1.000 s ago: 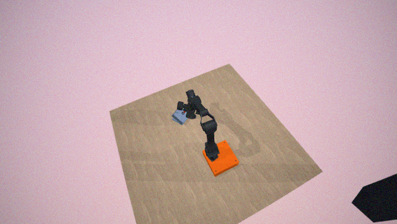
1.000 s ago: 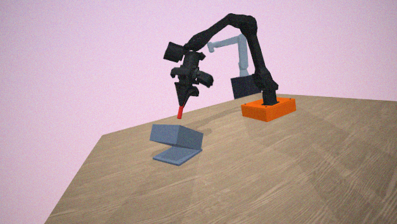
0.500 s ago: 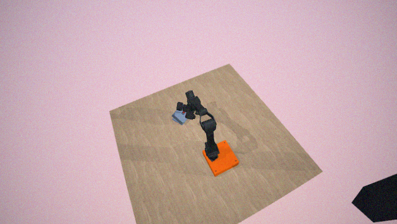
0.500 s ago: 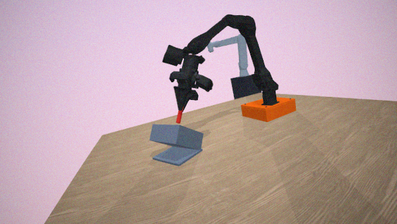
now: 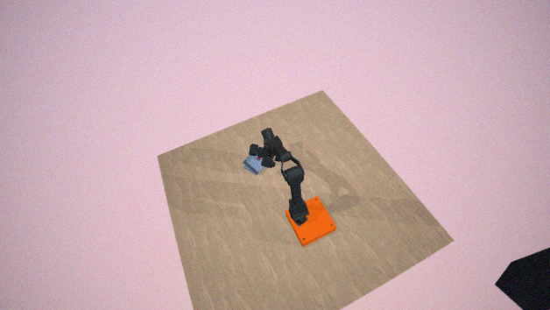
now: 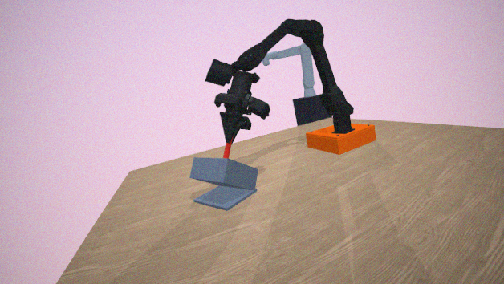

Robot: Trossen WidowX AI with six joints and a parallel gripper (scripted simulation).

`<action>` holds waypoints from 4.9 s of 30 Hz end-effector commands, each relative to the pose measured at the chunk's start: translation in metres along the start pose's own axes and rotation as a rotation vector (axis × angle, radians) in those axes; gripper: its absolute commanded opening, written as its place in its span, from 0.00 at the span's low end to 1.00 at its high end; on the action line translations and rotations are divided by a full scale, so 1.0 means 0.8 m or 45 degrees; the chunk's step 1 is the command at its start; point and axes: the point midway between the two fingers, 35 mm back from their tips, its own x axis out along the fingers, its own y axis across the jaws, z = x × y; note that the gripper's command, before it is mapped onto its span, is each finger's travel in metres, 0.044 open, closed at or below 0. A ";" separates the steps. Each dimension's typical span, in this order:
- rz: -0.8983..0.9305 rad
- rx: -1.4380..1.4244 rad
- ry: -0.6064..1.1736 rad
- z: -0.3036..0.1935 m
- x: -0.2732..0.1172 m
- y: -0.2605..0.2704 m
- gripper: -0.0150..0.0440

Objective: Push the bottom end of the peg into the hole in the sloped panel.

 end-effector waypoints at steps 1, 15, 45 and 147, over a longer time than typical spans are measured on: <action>0.001 -0.001 -0.001 0.000 0.000 0.000 0.25; 0.000 -0.001 -0.001 0.001 0.006 0.002 0.25; -0.001 -0.001 -0.001 0.000 0.029 0.003 0.25; 0.009 0.004 -0.004 -0.006 -0.081 0.006 1.00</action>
